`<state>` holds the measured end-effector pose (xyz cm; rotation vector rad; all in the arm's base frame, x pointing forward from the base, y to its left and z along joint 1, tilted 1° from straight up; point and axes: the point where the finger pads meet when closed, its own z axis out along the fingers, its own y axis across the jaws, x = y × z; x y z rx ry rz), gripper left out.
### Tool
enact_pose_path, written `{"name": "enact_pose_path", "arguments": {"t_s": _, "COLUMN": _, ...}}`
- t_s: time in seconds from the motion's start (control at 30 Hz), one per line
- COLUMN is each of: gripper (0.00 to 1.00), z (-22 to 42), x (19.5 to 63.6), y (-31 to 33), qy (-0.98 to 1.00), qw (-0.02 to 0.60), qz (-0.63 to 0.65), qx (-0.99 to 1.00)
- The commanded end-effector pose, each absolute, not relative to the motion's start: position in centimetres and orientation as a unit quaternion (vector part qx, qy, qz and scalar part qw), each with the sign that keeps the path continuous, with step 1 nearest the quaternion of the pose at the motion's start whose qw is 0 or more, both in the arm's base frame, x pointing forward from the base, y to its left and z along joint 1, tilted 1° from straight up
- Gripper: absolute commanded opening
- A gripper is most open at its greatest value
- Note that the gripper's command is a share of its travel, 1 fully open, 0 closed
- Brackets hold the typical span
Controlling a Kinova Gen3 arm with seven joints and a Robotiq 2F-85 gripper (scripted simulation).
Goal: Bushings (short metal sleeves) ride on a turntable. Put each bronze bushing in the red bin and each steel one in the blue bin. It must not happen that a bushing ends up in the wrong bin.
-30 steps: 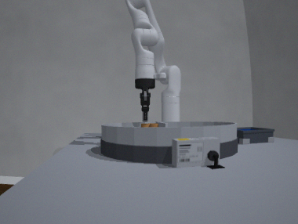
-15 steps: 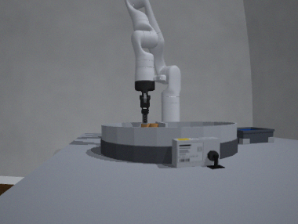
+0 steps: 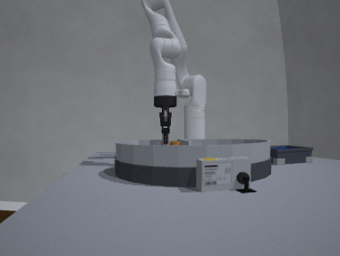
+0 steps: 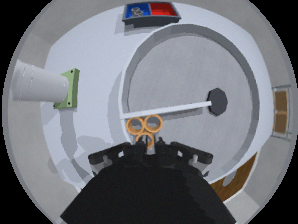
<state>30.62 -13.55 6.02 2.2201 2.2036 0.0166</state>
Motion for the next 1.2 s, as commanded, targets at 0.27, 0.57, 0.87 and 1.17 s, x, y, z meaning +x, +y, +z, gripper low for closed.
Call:
{"name": "enact_pose_path", "arguments": {"t_s": 0.27, "gripper": 0.14, "z": 5.27, "x": 30.64, "y": -13.43, "qy": 0.705, "qw": 0.006, "qz": 0.005, "qx": 0.709}}
{"name": "enact_pose_path", "arguments": {"t_s": 0.57, "gripper": 0.00, "z": 5.29, "x": 30.64, "y": -13.45, "qy": 0.705, "qw": 0.006, "qz": 0.005, "qx": 0.709}}
{"name": "enact_pose_path", "arguments": {"t_s": 0.87, "gripper": 0.00, "z": 5.29, "x": 30.65, "y": -13.45, "qy": 0.705, "qw": 0.006, "qz": 0.005, "qx": 0.709}}
{"name": "enact_pose_path", "arguments": {"t_s": 1.17, "gripper": 0.00, "z": 5.29, "x": 30.65, "y": -13.45, "qy": 0.705, "qw": 0.006, "qz": 0.005, "qx": 0.709}}
